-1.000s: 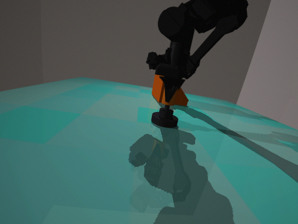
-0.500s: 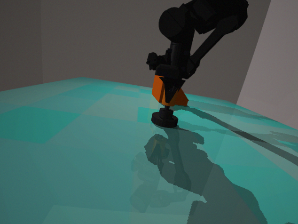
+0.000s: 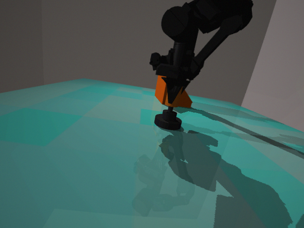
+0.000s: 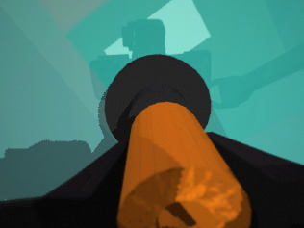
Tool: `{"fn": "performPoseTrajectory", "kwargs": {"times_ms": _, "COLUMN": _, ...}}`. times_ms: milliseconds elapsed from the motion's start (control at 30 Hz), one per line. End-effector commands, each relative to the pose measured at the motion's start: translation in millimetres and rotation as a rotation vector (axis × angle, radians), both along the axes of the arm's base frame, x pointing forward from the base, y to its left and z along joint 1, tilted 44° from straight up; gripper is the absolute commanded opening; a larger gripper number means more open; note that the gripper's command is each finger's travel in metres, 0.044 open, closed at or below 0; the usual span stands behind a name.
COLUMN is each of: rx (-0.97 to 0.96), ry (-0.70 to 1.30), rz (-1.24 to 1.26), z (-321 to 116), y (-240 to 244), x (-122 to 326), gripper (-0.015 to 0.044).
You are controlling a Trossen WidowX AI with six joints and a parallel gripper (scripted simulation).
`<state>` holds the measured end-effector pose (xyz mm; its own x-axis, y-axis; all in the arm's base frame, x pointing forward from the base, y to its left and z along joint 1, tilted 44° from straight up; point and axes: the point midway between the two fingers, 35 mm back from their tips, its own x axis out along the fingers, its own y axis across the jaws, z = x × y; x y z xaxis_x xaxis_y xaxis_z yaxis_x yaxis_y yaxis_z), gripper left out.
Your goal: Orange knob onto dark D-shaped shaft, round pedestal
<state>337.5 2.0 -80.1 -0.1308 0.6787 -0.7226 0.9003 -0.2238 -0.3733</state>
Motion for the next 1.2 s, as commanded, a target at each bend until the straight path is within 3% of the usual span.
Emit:
{"fn": "performPoseTrajectory", "kwargs": {"times_ms": 0, "rx": -0.018, "ry": 0.078, "rz": -0.085, "z": 0.2, "y": -1.7, "x": 1.8, "gripper": 0.0000}}
{"fn": "performPoseTrajectory", "kwargs": {"times_ms": 767, "rx": -0.020, "ry": 0.085, "rz": -0.093, "z": 0.1, "y": -2.1, "x": 1.4, "gripper": 0.0000}}
{"fn": "performPoseTrajectory", "kwargs": {"times_ms": 1167, "rx": -0.047, "ry": 0.227, "rz": -0.245, "z": -1.8, "y": -0.4, "x": 0.9, "gripper": 0.0000}}
